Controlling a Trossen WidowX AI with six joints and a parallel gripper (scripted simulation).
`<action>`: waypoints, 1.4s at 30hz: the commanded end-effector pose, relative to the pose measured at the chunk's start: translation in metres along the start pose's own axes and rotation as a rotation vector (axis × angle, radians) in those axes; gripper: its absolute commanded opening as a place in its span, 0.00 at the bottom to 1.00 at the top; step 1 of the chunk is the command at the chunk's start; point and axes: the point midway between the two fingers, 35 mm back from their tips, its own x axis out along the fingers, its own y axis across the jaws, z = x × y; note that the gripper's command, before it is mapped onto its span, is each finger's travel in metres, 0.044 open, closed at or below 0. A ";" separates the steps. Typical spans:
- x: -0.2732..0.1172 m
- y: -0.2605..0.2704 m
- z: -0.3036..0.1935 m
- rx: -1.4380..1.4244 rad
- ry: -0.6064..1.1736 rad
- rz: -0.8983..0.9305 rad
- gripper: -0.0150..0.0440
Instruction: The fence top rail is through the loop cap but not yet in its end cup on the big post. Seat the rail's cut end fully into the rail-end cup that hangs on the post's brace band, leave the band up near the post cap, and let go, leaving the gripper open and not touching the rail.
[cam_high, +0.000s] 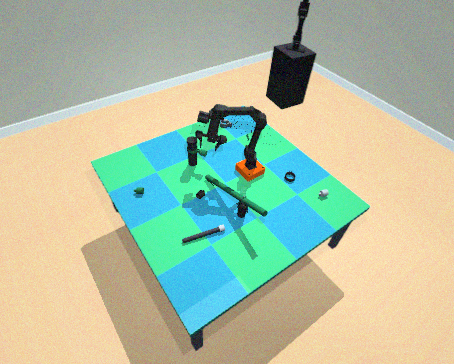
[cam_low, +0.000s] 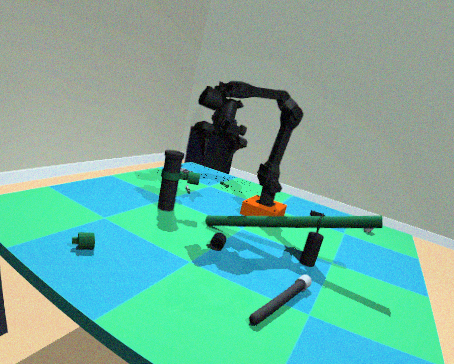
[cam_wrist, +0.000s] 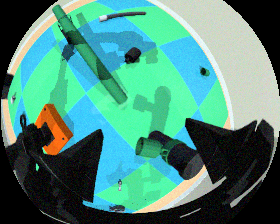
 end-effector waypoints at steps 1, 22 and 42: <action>-0.014 -0.008 -0.063 -0.505 -0.119 -0.037 1.00; -0.019 -0.008 -0.081 -1.017 -0.130 -0.104 1.00; 0.022 0.002 -0.094 -1.017 -0.129 -0.104 1.00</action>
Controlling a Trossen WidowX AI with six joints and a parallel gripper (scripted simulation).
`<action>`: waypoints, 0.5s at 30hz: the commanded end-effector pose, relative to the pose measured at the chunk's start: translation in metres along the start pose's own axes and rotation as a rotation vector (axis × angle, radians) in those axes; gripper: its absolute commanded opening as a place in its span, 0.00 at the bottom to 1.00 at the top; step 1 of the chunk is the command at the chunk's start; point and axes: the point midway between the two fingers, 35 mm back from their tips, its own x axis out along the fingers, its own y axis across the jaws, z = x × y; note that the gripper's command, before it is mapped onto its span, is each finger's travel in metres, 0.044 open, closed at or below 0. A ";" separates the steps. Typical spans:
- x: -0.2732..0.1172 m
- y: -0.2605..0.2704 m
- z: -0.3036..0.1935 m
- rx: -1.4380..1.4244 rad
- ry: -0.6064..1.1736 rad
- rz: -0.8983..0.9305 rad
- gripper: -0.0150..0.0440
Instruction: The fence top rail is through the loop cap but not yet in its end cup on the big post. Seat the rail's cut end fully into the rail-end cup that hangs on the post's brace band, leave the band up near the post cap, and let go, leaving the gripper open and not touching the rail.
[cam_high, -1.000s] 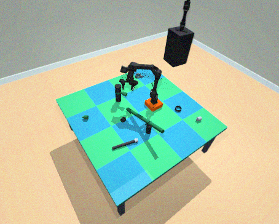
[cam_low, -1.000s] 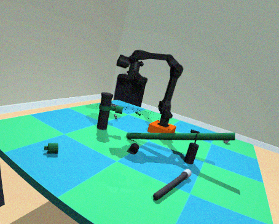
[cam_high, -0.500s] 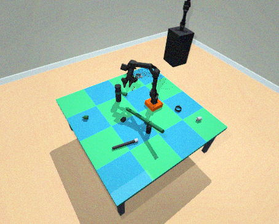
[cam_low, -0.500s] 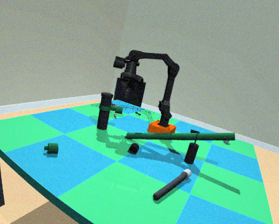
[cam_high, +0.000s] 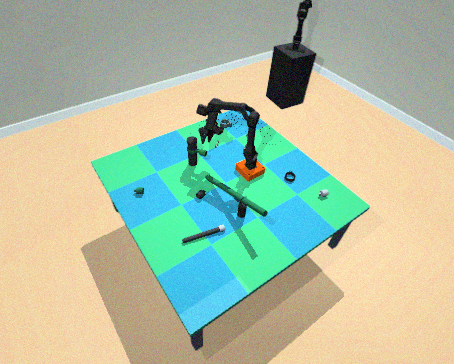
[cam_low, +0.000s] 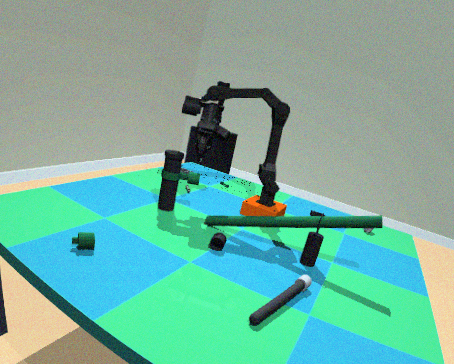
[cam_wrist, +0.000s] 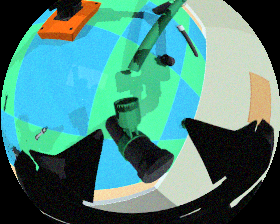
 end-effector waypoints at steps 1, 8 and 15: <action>0.029 0.017 0.003 -0.003 -0.010 -0.002 1.00; 0.036 0.020 0.003 -0.002 -0.010 -0.002 1.00; 0.045 0.020 0.002 -0.003 -0.010 -0.002 1.00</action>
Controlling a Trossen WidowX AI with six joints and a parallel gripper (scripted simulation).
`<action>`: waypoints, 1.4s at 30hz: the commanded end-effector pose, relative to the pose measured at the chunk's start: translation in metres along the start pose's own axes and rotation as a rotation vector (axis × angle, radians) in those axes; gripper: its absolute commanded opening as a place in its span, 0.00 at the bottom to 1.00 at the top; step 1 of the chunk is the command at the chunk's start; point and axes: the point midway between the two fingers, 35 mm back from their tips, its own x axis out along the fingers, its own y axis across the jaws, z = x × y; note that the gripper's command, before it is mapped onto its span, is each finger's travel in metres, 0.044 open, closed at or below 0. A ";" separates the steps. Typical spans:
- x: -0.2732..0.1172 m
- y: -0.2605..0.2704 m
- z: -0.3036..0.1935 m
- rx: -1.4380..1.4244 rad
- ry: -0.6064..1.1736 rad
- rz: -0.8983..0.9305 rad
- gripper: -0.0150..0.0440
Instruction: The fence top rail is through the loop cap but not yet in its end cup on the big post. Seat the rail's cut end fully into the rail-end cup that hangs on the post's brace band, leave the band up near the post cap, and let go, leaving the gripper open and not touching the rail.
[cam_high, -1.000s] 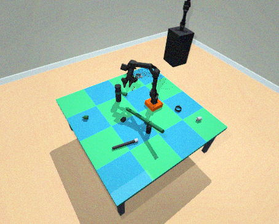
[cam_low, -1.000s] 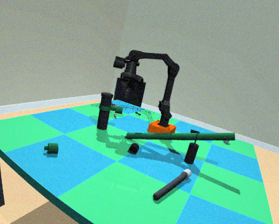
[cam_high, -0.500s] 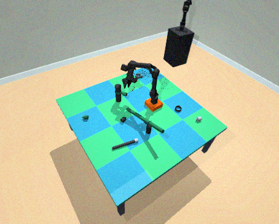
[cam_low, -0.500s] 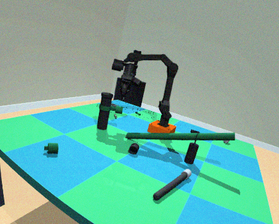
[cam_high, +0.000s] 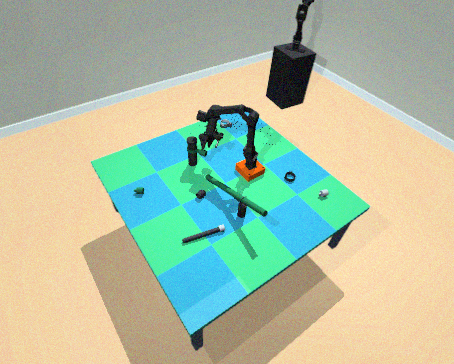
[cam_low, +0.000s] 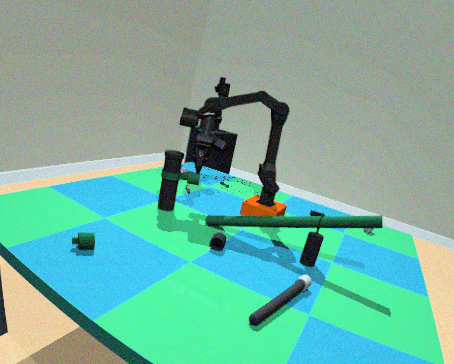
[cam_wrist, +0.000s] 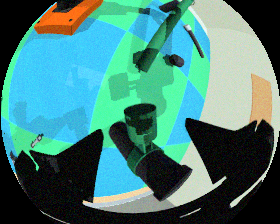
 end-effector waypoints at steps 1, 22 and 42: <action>0.009 0.001 0.000 0.005 -0.004 -0.001 1.00; 0.043 0.000 0.000 0.005 -0.004 -0.003 1.00; 0.067 0.000 0.002 0.005 -0.004 -0.005 0.87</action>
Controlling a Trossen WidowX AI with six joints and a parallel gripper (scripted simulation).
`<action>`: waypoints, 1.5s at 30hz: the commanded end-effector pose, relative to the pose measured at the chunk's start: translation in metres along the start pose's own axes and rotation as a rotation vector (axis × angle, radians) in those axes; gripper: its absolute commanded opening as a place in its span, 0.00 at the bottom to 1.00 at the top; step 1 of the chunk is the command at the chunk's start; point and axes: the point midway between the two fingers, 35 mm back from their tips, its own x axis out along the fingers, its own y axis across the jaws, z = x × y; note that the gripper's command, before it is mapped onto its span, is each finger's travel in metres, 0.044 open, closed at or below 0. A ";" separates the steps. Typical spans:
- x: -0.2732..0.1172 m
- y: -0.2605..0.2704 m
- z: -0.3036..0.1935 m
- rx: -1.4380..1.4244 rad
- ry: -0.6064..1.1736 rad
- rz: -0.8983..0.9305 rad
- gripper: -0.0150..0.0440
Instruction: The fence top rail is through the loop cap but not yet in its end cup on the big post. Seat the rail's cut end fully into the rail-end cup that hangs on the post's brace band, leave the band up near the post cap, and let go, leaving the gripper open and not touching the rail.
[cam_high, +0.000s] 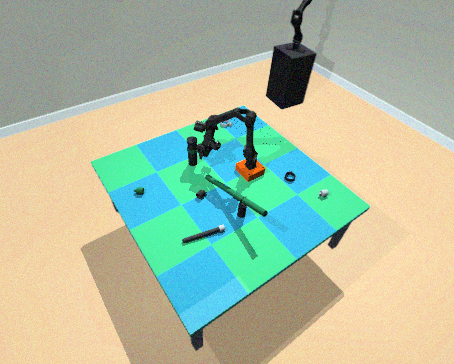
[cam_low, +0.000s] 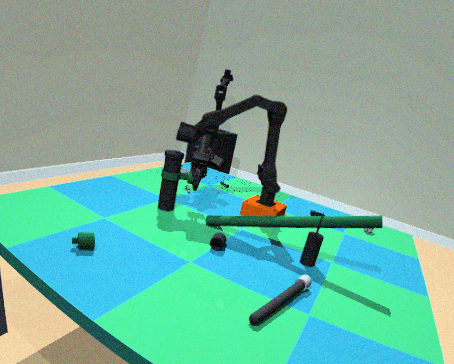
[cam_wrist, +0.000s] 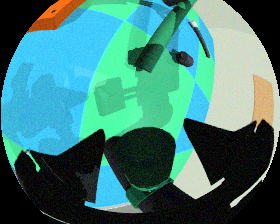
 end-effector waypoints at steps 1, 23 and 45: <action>0.002 0.001 0.001 0.006 -0.001 0.003 0.82; 0.006 -0.005 0.001 0.067 0.033 0.003 0.25; 0.012 -0.016 -0.002 0.194 0.106 0.002 0.25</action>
